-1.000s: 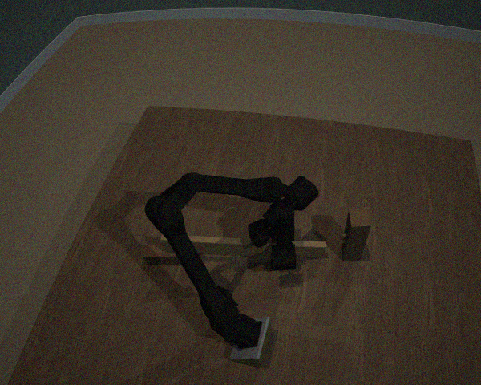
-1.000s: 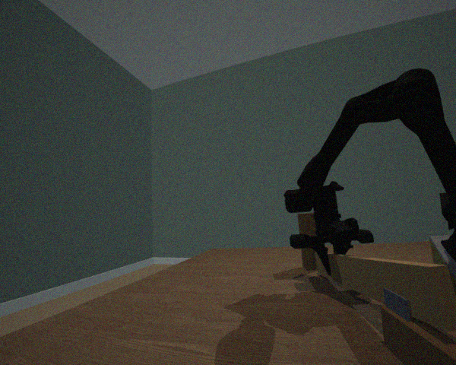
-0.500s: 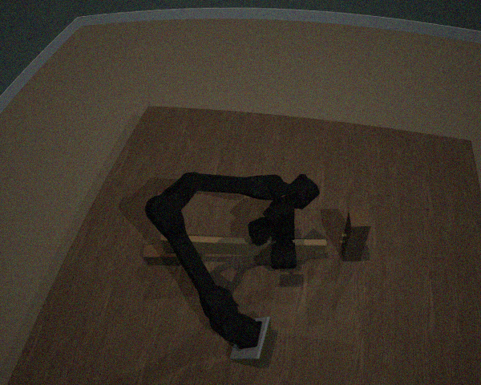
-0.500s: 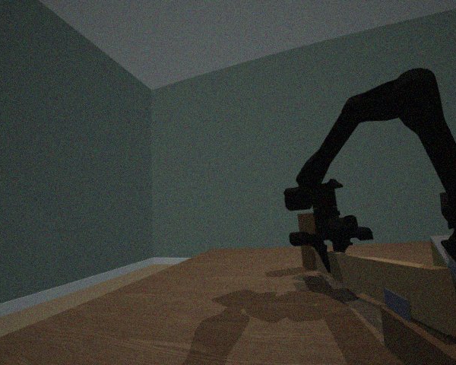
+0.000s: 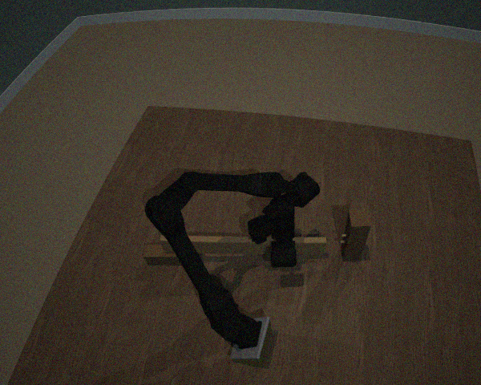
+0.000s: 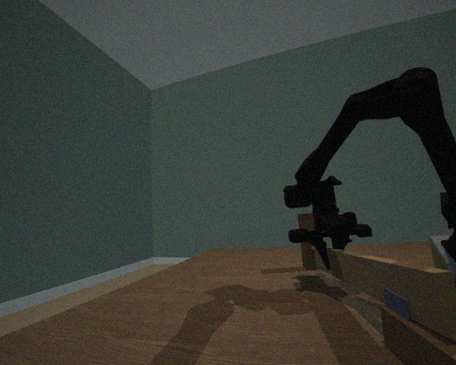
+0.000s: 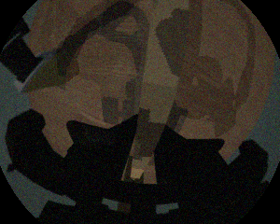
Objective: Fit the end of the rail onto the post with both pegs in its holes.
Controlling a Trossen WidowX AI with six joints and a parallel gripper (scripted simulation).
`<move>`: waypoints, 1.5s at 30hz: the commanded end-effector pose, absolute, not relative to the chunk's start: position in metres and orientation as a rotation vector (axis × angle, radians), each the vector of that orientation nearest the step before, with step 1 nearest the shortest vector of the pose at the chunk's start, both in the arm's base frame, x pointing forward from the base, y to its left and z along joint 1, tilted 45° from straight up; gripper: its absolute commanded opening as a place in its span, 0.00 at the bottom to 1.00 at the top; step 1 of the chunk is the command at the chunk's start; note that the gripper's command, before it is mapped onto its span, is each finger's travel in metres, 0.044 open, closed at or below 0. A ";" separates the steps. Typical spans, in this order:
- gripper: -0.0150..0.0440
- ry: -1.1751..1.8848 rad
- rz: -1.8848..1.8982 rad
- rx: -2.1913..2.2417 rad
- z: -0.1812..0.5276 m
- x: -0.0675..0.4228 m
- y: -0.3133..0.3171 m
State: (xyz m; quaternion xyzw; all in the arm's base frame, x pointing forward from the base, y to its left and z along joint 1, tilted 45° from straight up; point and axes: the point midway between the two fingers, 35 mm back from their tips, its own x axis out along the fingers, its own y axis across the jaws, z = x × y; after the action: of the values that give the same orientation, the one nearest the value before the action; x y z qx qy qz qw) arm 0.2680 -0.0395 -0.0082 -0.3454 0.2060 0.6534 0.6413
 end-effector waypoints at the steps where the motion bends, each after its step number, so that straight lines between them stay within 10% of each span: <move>1: 0.25 0.465 1.478 -0.792 -0.004 0.270 -0.044; 45: 0.25 0.466 1.478 -0.793 0.012 0.268 -0.059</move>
State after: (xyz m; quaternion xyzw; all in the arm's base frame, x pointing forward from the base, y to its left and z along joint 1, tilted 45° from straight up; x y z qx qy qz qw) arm 0.2666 -0.0548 0.0079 -0.3448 0.2057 0.6537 0.6415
